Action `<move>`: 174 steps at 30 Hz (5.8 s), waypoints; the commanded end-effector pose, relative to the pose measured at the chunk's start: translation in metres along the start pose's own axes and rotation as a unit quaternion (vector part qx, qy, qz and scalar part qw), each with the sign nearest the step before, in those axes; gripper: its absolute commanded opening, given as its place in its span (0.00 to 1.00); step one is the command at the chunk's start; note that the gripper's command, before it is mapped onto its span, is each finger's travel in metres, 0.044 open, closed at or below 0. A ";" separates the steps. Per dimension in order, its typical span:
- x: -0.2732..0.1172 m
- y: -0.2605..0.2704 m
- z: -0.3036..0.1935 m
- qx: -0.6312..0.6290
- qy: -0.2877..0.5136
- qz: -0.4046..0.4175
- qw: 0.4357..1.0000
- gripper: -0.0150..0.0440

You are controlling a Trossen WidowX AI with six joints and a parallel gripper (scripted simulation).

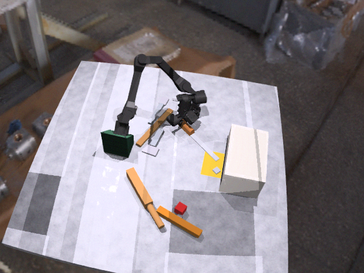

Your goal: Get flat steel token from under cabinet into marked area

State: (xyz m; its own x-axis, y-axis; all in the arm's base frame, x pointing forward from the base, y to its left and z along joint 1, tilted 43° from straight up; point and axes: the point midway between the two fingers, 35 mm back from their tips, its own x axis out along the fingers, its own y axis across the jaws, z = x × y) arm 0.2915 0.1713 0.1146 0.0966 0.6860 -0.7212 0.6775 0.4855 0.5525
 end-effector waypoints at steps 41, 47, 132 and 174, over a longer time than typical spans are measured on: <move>-0.003 0.006 -0.039 0.008 0.001 0.002 1.000 0.25; -0.003 0.006 -0.031 0.008 0.001 0.001 1.000 0.25; 0.000 0.004 0.008 0.006 0.000 0.002 1.000 0.25; 0.001 0.003 0.069 0.002 -0.002 0.000 1.000 0.25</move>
State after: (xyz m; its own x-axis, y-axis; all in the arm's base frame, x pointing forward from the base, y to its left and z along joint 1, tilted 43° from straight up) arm 0.3375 0.1398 0.0895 0.0956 0.6852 -0.7220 0.6840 0.4818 0.5478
